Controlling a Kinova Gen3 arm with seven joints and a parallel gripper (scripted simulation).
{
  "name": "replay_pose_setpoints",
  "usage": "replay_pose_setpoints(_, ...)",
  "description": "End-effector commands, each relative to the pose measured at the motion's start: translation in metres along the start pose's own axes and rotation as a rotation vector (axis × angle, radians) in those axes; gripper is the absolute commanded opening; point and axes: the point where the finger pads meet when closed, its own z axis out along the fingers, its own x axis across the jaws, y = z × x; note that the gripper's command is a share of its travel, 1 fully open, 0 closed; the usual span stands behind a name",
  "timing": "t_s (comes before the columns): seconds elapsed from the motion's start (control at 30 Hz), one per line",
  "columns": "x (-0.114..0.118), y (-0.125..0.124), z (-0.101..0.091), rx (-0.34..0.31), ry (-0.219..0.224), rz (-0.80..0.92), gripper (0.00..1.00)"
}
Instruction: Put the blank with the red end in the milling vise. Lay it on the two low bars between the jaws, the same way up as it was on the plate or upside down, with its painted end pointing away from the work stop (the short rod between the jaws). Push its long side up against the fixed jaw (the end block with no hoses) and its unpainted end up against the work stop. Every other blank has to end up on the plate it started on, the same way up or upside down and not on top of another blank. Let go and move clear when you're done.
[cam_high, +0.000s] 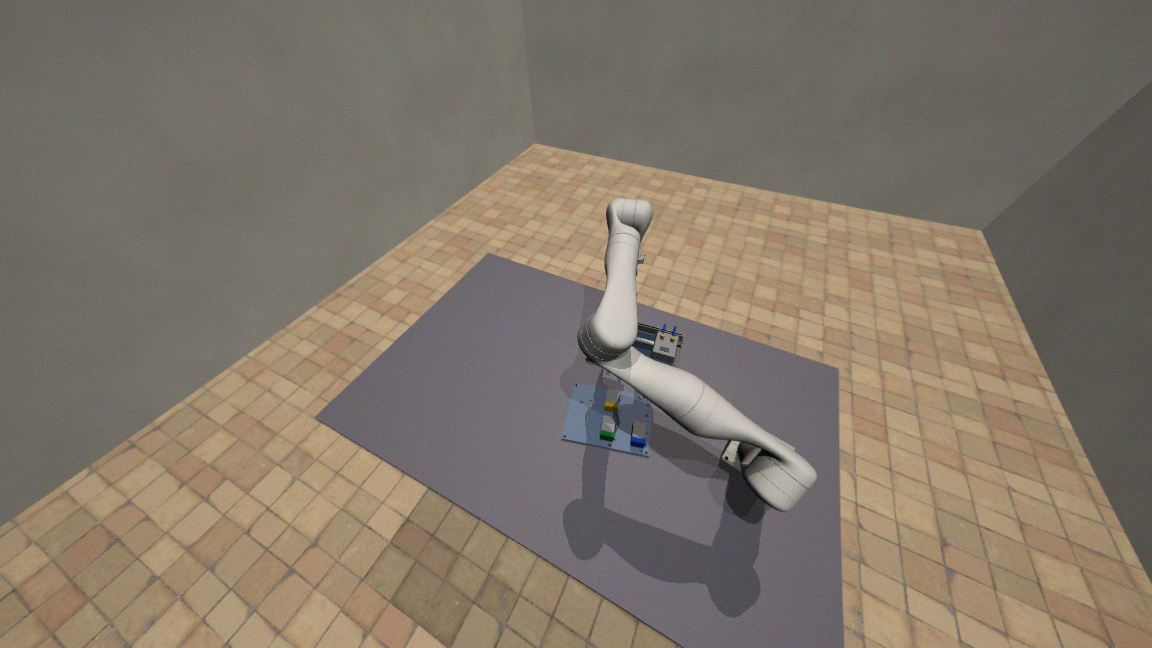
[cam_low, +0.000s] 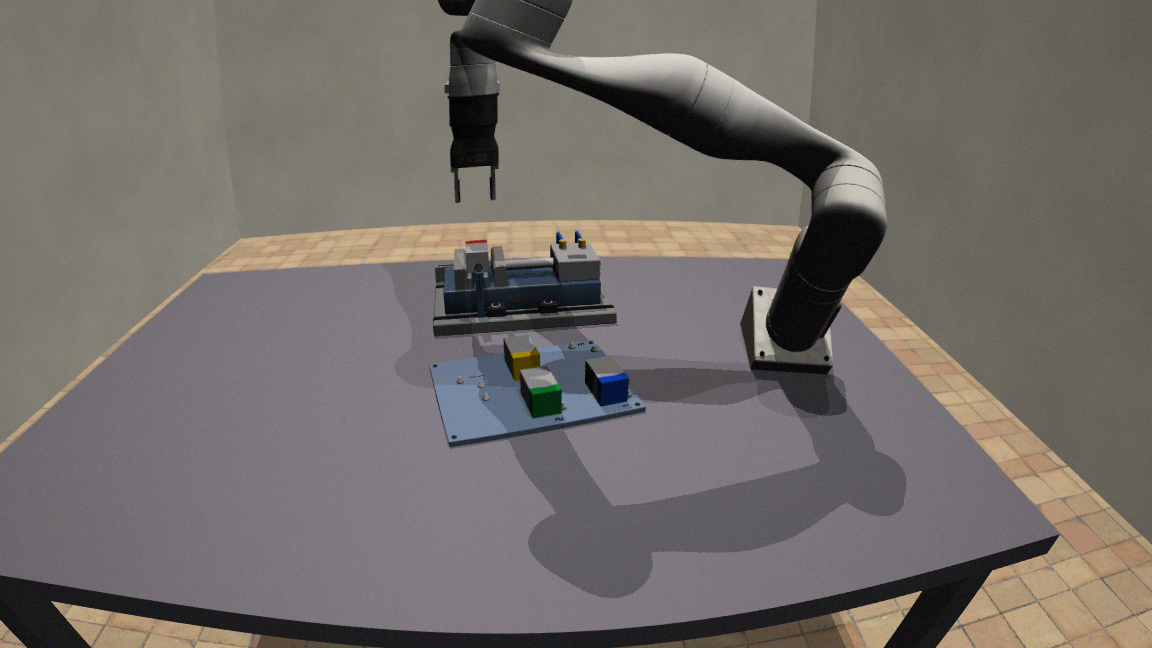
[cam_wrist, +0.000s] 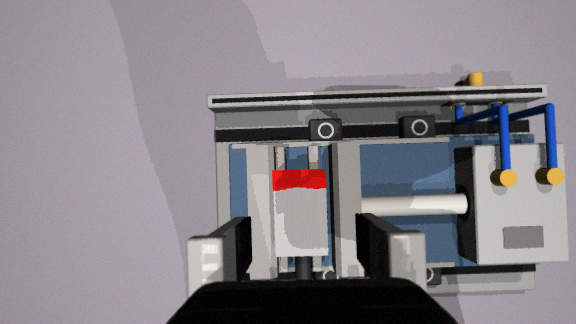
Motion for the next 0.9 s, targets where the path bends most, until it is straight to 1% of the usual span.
replay_pose_setpoints(0.0, 0.000, -0.003, -0.012, 0.007, -0.009, 0.000, 1.00)
replay_pose_setpoints(0.13, 0.000, -0.004, -0.023, 0.008, -0.010, -0.001, 1.00)
replay_pose_setpoints(0.2, 0.000, -0.004, -0.023, 0.008, -0.010, -0.001, 1.00)
replay_pose_setpoints(0.23, -0.001, -0.002, -0.019, 0.005, -0.006, -0.001, 1.00)
replay_pose_setpoints(0.87, 0.000, -0.004, -0.014, 0.008, -0.011, -0.001, 1.00)
